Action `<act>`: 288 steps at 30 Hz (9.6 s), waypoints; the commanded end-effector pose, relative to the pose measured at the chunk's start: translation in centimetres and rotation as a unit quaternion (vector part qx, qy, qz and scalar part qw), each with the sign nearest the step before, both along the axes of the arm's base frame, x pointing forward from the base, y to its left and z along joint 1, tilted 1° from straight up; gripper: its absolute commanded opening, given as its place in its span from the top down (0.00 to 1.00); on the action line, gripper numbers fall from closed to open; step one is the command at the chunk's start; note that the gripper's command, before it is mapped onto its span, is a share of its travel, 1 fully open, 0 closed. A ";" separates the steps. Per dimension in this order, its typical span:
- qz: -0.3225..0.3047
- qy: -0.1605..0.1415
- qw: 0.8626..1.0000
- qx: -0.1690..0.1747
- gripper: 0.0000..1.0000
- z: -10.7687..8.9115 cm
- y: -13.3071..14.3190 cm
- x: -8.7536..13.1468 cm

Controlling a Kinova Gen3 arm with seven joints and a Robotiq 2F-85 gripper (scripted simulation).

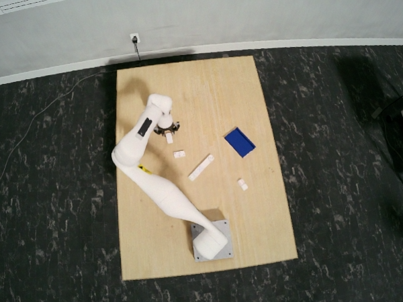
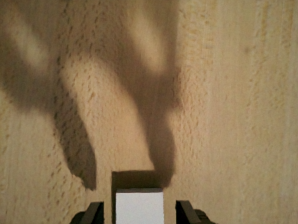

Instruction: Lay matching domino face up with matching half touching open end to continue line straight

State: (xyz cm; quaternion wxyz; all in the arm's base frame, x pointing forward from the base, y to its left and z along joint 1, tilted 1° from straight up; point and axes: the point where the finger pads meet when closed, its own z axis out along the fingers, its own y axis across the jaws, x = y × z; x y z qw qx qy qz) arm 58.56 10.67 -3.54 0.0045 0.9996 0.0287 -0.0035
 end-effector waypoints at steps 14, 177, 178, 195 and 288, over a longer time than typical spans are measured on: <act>0.000 -0.001 1.000 0.000 0.51 0.1 0.0 0.1; -0.009 0.053 0.999 -0.010 0.69 10.4 0.2 0.3; -0.011 0.049 0.999 -0.011 0.69 10.4 0.2 0.3; -0.059 -0.044 0.996 -0.048 0.69 10.5 0.3 -0.1; -0.334 -0.595 0.686 -0.254 0.69 10.8 1.1 -2.5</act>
